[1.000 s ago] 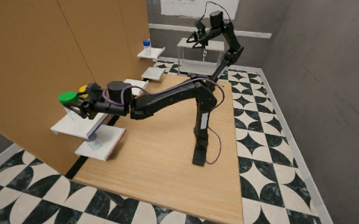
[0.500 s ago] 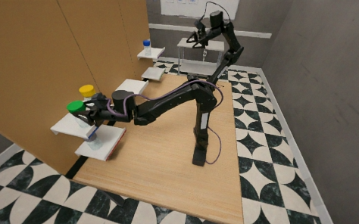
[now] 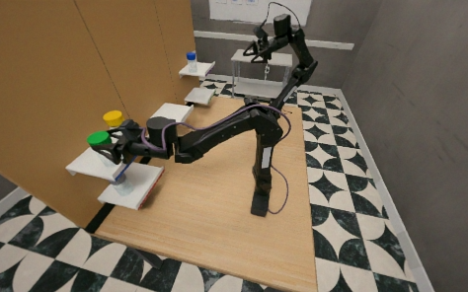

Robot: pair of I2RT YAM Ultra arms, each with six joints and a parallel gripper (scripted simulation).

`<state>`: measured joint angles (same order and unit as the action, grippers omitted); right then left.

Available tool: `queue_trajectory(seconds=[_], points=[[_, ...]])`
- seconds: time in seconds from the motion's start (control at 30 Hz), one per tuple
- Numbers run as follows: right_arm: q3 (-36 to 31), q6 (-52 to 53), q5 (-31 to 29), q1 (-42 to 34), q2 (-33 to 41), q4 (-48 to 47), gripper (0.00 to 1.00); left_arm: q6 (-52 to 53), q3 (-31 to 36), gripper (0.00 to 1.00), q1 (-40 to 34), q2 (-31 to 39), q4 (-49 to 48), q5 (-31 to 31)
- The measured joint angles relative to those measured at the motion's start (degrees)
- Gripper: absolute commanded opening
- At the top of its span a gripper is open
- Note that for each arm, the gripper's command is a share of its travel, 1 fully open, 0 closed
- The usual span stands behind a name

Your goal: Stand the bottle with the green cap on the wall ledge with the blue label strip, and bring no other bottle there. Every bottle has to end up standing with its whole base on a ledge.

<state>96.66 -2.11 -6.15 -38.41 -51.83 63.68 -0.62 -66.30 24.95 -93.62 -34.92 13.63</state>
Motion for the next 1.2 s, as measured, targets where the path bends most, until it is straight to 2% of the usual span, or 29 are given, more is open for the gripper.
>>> queue_trajectory(seconds=[0.6,0.83,0.97,1.03,1.1,1.13,1.2], points=[[0.0,0.0,0.0,0.0,0.0,0.0,0.89,-0.63,8.98,0.69,2.08,7.69,-2.64,1.46],[0.0,0.0,0.0,0.0,0.0,0.0,0.89,-1.2,20.87,0.69,5.42,20.09,-1.07,4.11],[0.0,0.0,0.0,0.0,0.0,0.0,0.89,-1.22,22.08,0.69,6.03,22.91,-1.33,5.09],[0.0,0.0,0.0,0.0,0.0,0.0,0.89,-1.22,22.08,0.92,6.03,22.91,-1.31,5.31],[0.0,0.0,0.0,0.0,0.0,0.0,0.89,-1.18,22.1,0.92,6.03,22.91,-0.61,5.62],[0.0,0.0,0.0,0.0,0.0,0.0,0.89,-1.16,22.1,1.0,6.03,22.91,-0.28,5.73],[0.0,0.0,0.0,0.0,0.0,0.0,0.89,-0.96,22.08,1.0,6.03,22.91,0.76,5.95]])
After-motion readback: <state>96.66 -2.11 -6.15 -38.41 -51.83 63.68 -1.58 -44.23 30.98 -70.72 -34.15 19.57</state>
